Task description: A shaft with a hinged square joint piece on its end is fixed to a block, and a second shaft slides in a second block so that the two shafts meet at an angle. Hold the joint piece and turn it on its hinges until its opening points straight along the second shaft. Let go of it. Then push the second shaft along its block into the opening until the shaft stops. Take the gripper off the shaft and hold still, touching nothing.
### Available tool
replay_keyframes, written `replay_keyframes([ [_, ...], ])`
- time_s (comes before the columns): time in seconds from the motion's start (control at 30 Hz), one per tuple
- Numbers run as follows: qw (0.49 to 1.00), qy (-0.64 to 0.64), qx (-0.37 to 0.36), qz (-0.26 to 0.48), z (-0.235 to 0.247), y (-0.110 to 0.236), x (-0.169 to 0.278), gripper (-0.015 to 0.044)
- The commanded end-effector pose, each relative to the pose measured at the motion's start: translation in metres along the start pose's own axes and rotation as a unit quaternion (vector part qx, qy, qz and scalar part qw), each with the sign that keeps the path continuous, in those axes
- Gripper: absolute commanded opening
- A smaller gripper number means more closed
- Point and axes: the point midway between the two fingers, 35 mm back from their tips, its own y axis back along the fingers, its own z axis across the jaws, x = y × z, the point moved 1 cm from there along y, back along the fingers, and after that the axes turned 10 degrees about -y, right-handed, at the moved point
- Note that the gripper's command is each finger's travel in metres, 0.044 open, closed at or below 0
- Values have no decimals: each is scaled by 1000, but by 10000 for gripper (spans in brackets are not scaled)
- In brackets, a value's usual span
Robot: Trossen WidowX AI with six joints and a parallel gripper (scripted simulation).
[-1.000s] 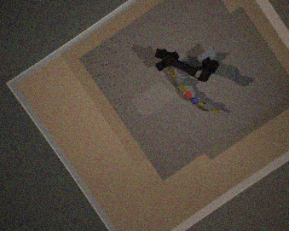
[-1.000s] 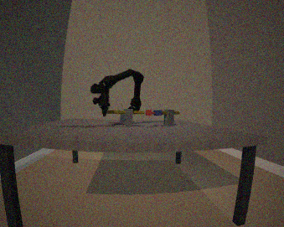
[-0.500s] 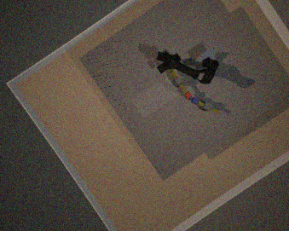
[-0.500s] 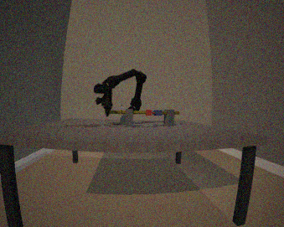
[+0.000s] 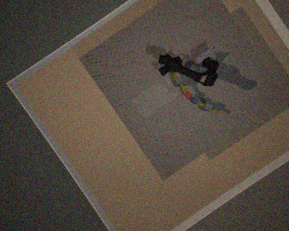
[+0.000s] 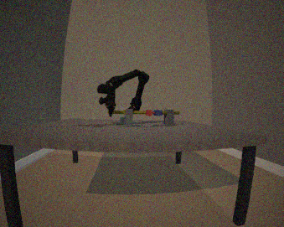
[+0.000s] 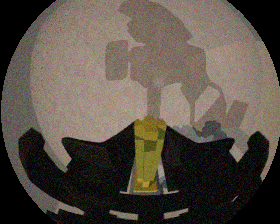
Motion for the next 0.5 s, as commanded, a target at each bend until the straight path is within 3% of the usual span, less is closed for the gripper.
replay_keyframes([
  [0.0, 1000, -1, -1, 6, -2, -2, 8, 0],
  [0.43, 1000, 0, 0, 0, -1, 0, 4, 0],
  [0.47, 1000, 0, 0, 0, -1, 0, 4, 26],
])
